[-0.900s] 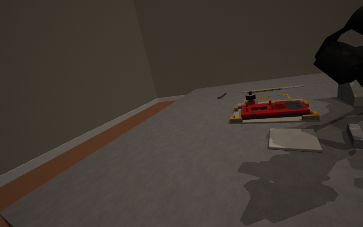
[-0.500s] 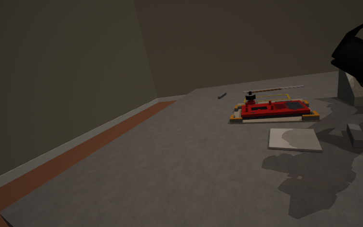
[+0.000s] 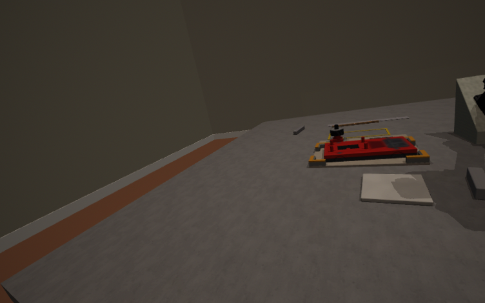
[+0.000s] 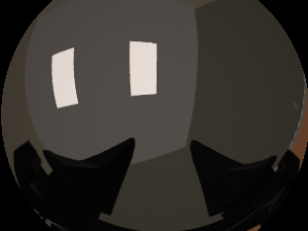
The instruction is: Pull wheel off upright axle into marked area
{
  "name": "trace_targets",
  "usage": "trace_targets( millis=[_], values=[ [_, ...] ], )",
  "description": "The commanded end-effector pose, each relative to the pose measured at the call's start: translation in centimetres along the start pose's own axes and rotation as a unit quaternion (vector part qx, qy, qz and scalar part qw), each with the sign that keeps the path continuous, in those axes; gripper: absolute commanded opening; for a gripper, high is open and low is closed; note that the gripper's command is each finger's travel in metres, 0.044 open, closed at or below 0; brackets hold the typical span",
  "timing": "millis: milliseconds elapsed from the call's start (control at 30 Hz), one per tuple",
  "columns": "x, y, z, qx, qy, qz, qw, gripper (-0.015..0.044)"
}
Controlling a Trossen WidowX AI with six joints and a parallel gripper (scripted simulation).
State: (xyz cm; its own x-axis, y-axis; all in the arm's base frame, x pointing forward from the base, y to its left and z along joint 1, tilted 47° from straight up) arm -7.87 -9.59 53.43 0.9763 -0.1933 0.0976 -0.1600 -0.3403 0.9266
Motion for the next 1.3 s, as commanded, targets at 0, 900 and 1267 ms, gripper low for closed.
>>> trace_targets(
  millis=[0, 900, 1267],
  values=[
    [-0.5, 0.9, 4.0, 0.084, 0.106, 0.01, 0.991, 0.03],
    [6.5, -1.4, 20.9, 0.429, 0.425, 0.036, 0.797, 0.03],
    [15.5, -7.9, 29.2, 0.645, 0.544, 0.137, 0.518, 0.03]
  ],
)
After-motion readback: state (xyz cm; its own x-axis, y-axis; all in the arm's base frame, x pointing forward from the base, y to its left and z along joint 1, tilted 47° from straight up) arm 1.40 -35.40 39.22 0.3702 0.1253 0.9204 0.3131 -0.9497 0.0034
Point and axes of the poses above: the point midway between the two fingers, 35 mm back from their tips, its own y axis out along the fingers, its own z axis across the jaws, x = y × z, the point moved 10 cm from there along -y, back along the fingers, and after that the axes turned 1 degree about y, right-handed, at the moved point
